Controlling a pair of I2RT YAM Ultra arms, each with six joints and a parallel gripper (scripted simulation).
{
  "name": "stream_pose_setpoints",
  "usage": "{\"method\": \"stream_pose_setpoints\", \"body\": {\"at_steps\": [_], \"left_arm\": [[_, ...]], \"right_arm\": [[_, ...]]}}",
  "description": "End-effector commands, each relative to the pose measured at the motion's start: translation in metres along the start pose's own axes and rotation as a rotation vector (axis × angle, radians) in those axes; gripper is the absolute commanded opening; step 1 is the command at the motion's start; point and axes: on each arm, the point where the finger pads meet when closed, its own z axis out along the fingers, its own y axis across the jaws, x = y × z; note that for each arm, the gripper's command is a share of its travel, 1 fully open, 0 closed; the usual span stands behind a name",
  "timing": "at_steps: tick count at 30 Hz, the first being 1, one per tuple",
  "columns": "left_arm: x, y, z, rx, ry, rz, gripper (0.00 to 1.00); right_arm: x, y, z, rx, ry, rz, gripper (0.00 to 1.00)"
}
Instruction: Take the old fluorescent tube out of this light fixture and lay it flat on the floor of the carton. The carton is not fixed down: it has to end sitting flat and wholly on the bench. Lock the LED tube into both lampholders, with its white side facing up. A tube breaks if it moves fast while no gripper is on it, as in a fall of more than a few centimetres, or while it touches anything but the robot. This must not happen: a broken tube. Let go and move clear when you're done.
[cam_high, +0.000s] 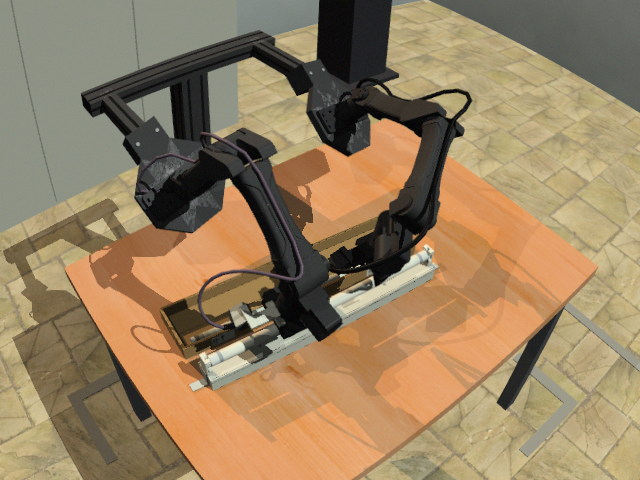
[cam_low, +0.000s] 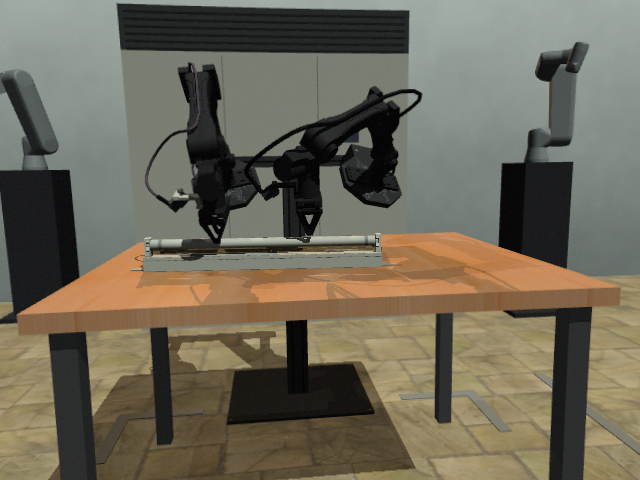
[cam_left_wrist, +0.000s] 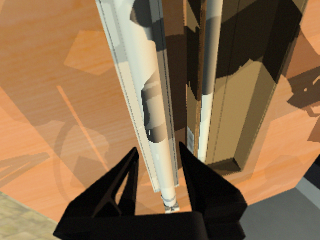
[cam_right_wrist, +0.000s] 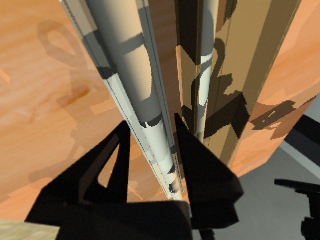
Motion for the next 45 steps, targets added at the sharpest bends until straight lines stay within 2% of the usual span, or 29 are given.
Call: {"method": "stream_pose_setpoints", "body": {"at_steps": [1, 5, 6, 7, 11, 14, 16, 18, 20, 23, 24, 25, 41, 42, 45], "left_arm": [[-0.011, -0.001, 0.005, -0.019, -0.035, 0.021, 0.49], [-0.015, -0.010, 0.006, -0.003, -0.024, 0.043, 0.49], [-0.015, -0.001, 0.014, -0.018, -0.033, 0.028, 0.49], [-0.007, -0.004, 0.028, 0.004, -0.013, 0.026, 0.49], [-0.011, -0.003, 0.037, -0.009, -0.022, 0.027, 0.49], [-0.015, 0.001, 0.026, -0.035, -0.044, 0.026, 0.49], [-0.015, 0.003, 0.017, -0.028, -0.040, 0.029, 0.49], [-0.015, -0.002, 0.023, -0.009, -0.025, 0.044, 0.49], [-0.018, 0.010, 0.013, -0.051, -0.057, 0.011, 0.49], [-0.015, 0.012, 0.013, -0.052, -0.056, 0.001, 0.49], [-0.015, 0.018, 0.002, -0.074, -0.073, -0.008, 0.49], [-0.014, 0.011, 0.007, -0.050, -0.056, 0.013, 0.11], [-0.017, 0.016, 0.006, -0.066, -0.068, -0.006, 0.11], [-0.017, 0.016, 0.006, -0.066, -0.068, -0.006, 0.11], [-0.017, 0.016, 0.006, -0.066, -0.068, -0.007, 0.11]], "right_arm": [[-0.005, 0.005, 0.014, -0.019, -0.008, 0.010, 0.49], [0.000, 0.000, 0.014, 0.003, -0.010, 0.003, 0.49], [0.002, 0.006, 0.016, -0.035, 0.011, 0.000, 0.49], [-0.002, 0.004, 0.026, -0.015, 0.008, 0.008, 0.49], [0.004, 0.000, 0.025, -0.004, -0.006, -0.003, 0.49], [-0.001, 0.012, 0.001, -0.058, -0.004, 0.012, 0.49], [0.000, 0.011, 0.013, -0.052, -0.001, 0.013, 0.49], [-0.002, -0.004, 0.015, -0.004, -0.005, 0.008, 0.49], [-0.002, -0.004, 0.016, -0.004, -0.008, 0.010, 0.49], [0.000, 0.000, 0.017, -0.010, 0.002, 0.005, 0.49], [-0.002, -0.008, 0.016, 0.002, 0.002, 0.009, 0.49], [-0.002, -0.004, 0.014, -0.007, -0.002, 0.011, 0.49], [-0.002, 0.002, 0.010, -0.026, 0.001, 0.012, 0.49], [-0.002, 0.002, 0.010, -0.026, 0.001, 0.012, 0.11], [-0.002, 0.001, 0.010, -0.024, 0.002, 0.012, 0.11]]}}
